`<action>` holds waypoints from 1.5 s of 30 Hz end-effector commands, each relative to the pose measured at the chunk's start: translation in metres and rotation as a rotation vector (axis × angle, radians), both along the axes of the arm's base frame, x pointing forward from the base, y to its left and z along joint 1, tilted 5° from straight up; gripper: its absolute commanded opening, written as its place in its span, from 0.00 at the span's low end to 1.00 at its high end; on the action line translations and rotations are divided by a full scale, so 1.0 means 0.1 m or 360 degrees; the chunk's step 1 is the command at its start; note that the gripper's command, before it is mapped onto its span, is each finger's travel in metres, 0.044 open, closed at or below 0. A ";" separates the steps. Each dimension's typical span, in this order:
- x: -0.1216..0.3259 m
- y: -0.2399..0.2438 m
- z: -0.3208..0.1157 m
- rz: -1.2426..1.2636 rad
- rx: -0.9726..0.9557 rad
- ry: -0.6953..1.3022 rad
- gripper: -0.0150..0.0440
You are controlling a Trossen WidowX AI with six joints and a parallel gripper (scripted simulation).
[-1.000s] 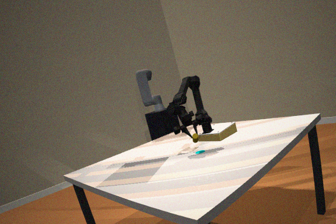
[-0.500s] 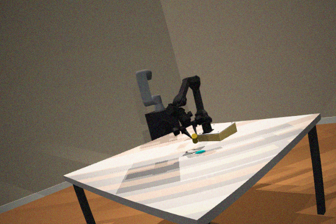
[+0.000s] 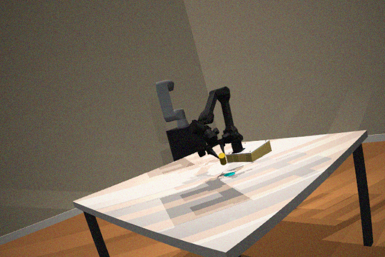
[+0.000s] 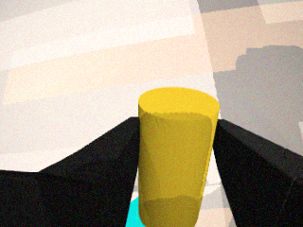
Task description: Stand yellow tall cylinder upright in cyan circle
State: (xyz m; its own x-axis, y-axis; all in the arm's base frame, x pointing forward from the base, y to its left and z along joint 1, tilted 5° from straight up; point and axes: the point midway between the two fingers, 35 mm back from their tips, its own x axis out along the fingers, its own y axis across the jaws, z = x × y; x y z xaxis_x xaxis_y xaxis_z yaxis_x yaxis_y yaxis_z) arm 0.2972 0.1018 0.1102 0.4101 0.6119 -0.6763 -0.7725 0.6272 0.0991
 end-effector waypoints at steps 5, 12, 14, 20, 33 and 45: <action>0.00 -0.02 0.02 0.0000 0.0079 -0.0053 0.43; 0.00 -0.04 0.03 0.0001 0.0138 -0.0099 0.43; 0.00 -0.04 0.03 0.0002 0.0154 -0.0112 0.43; -0.01 -0.06 0.04 0.0005 0.0201 -0.0153 0.43; -0.03 -0.11 0.07 0.0016 0.0298 -0.0243 0.43; -0.07 -0.15 0.09 0.0034 0.0381 -0.0328 0.43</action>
